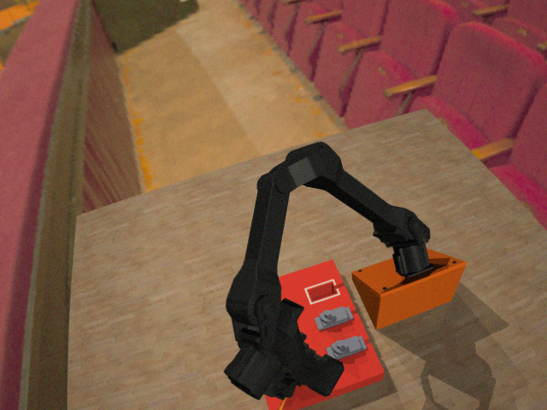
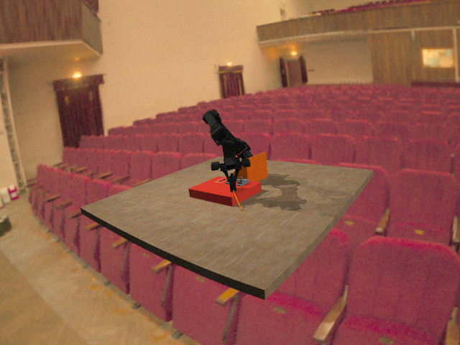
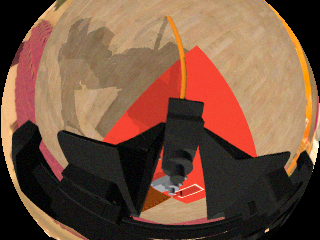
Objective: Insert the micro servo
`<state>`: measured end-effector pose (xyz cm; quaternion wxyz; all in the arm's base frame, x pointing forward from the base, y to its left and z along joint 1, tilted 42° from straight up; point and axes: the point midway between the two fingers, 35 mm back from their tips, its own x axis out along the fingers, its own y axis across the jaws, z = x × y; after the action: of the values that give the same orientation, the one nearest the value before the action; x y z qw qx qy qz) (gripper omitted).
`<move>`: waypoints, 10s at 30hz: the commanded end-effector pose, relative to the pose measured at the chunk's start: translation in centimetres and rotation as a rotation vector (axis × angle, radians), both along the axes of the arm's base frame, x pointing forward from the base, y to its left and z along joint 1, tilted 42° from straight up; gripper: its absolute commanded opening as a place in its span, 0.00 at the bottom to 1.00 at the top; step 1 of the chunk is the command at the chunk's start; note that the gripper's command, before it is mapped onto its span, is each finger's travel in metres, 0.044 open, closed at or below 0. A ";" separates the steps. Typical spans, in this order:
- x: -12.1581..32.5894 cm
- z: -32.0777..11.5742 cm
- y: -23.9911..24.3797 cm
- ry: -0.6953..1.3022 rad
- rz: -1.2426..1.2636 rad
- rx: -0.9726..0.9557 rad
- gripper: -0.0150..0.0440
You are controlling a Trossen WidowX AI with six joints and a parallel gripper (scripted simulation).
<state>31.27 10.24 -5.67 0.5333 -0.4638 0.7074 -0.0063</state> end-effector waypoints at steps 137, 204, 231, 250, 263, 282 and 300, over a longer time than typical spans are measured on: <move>-3.3 13.5 -11.8 1.602 1.823 -0.010 0.25; -13.2 10.5 -14.3 1.607 1.823 -0.006 0.25; -13.2 8.4 -16.1 1.608 1.822 -0.006 0.25; -13.4 10.1 -14.6 1.606 1.824 -0.005 0.57; -8.8 12.8 -12.5 1.606 1.824 -0.010 0.93; -3.3 19.2 -7.0 1.602 1.821 -0.019 1.00; -3.3 19.2 -7.0 1.602 1.821 -0.019 1.00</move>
<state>28.03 3.14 13.50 -0.2528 -0.6675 0.2512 0.6538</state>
